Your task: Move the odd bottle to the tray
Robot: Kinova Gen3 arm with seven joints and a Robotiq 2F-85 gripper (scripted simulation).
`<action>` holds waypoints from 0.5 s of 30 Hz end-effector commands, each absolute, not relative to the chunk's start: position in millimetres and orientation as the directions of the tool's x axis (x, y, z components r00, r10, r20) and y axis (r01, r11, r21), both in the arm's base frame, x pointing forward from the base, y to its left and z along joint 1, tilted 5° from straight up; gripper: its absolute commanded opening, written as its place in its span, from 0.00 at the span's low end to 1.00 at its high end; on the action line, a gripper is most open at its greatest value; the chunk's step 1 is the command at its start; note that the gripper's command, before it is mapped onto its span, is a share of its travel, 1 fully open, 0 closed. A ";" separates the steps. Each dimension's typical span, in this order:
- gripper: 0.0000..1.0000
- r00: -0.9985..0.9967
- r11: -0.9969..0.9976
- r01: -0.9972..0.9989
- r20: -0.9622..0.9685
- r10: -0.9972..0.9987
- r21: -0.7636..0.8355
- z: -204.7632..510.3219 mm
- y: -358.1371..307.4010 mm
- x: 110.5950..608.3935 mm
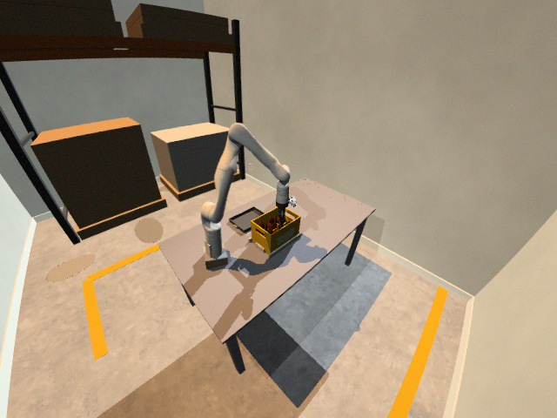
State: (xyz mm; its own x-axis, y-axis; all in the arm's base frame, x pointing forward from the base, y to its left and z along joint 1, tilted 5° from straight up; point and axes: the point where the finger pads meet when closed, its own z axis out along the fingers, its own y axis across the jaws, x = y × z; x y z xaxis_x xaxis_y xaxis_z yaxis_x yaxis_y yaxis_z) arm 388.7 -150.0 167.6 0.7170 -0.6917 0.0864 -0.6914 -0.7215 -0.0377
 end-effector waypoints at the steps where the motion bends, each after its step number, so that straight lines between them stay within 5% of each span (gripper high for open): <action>1: 0.64 0.715 -0.720 -0.693 0.085 -0.694 -0.035 164.5 -151.1 388.0; 15: 0.64 0.715 -0.720 -0.693 0.085 -0.693 -0.035 149.3 -151.6 389.3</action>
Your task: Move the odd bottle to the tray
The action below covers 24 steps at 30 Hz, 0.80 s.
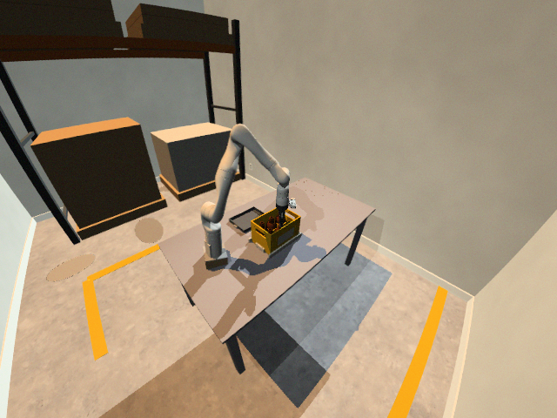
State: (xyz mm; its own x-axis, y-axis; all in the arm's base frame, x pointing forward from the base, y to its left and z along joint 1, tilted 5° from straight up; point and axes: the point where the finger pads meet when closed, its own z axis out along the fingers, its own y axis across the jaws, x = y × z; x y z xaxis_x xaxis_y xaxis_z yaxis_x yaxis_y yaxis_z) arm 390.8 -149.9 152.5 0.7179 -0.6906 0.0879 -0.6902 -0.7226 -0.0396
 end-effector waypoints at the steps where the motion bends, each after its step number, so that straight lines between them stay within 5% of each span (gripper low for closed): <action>1: 0.64 0.715 -0.720 -0.693 0.085 -0.693 -0.035 148.0 -151.6 389.4; 24: 0.64 0.715 -0.720 -0.693 0.085 -0.694 -0.035 132.1 -152.2 390.8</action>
